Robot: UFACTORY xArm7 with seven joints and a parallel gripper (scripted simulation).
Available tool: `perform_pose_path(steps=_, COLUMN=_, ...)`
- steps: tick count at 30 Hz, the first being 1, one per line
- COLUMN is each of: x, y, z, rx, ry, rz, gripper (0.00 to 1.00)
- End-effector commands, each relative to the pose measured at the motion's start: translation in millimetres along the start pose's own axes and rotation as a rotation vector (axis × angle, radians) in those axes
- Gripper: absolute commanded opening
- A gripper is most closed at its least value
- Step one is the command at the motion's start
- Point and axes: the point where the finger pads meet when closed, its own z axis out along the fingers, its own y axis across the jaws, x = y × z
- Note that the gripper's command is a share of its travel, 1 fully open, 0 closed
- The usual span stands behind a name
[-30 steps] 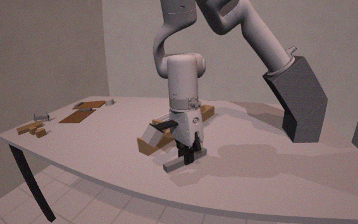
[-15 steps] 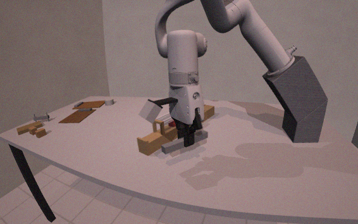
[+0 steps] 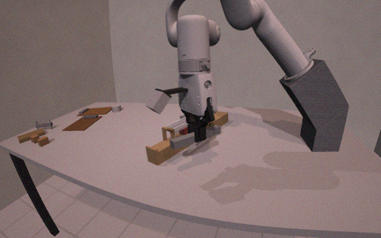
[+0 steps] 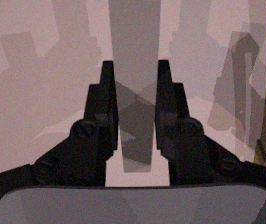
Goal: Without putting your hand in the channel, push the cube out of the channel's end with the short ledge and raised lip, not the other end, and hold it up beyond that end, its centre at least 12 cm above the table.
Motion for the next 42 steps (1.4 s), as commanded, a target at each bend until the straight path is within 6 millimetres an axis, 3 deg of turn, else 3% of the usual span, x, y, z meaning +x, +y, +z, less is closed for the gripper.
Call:
perform_pose_path(steps=1, x=1, y=1, z=-5, rx=0.001, ry=-0.008, rz=-0.001, gripper=0.00)
perform_pose_path(steps=13, x=1, y=1, z=-5, rx=0.001, ry=-0.008, rz=-0.001, gripper=0.00)
perform_pose_path(steps=16, x=-3, y=13, z=-5, rx=-0.008, ry=-0.006, rz=-0.018, gripper=0.00)
perform_pose_path(steps=19, x=-19, y=48, z=-8, rx=-0.032, ry=-0.005, rz=-0.070, gripper=0.00)
perform_pose_path(steps=22, x=-50, y=89, z=-17, rx=-0.050, ry=-0.011, rz=-0.147, gripper=0.00)
perform_pose_path(steps=25, x=-80, y=108, z=-29, rx=-0.043, ry=-0.018, rz=-0.223, gripper=0.00)
perform_pose_path(steps=28, x=-111, y=119, z=-42, rx=-0.019, ry=-0.015, rz=-0.277, gripper=0.00)
perform_pose_path(steps=30, x=-111, y=119, z=-42, rx=-0.019, ry=-0.015, rz=-0.277, gripper=0.00)
perform_pose_path(steps=31, x=-134, y=129, z=-57, rx=-0.012, ry=-0.013, rz=-0.288, gripper=0.00)
perform_pose_path(steps=32, x=-139, y=129, z=-60, rx=-0.006, ry=-0.011, rz=-0.297, gripper=0.00)
perform_pose_path(steps=42, x=-143, y=137, z=-62, rx=0.016, ry=0.017, rz=-0.306, gripper=0.00)
